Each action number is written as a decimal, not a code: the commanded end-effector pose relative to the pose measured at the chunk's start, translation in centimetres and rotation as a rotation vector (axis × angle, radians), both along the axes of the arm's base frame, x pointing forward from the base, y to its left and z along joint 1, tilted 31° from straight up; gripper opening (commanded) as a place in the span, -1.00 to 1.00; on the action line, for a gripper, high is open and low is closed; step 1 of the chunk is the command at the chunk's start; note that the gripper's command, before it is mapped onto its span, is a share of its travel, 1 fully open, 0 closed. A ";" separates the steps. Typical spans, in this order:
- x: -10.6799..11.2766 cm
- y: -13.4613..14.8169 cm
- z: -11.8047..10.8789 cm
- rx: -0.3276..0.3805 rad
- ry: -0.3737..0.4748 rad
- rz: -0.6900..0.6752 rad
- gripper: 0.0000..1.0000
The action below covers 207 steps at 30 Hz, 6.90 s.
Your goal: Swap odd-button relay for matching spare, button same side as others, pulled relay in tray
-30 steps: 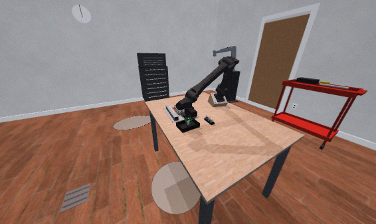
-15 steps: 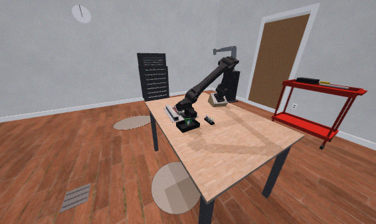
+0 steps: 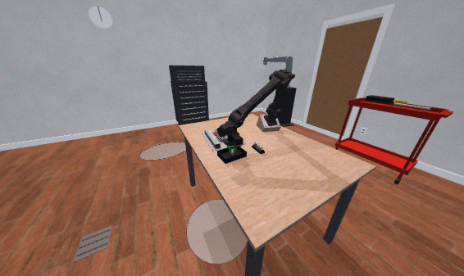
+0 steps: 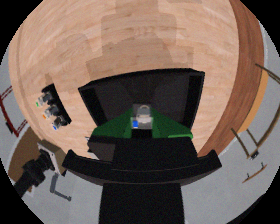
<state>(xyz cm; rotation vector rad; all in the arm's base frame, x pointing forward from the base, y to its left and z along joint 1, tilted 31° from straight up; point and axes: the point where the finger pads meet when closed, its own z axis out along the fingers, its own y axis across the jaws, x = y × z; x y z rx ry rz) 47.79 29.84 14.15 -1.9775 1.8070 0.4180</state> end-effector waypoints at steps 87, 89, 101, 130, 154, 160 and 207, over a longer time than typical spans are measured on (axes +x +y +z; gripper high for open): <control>0.5 1.1 0.6 0.012 -0.023 0.004 0.17; 0.5 1.1 0.6 0.012 -0.023 0.004 0.17; 0.5 1.1 0.8 0.013 -0.026 0.005 0.17; 0.8 0.3 3.6 0.024 -0.058 0.006 0.17; 1.2 -1.2 4.6 0.024 -0.060 -0.009 0.17; 1.5 -1.3 4.7 0.025 -0.059 -0.009 0.17; 1.1 -2.1 5.7 0.023 -0.054 -0.010 0.17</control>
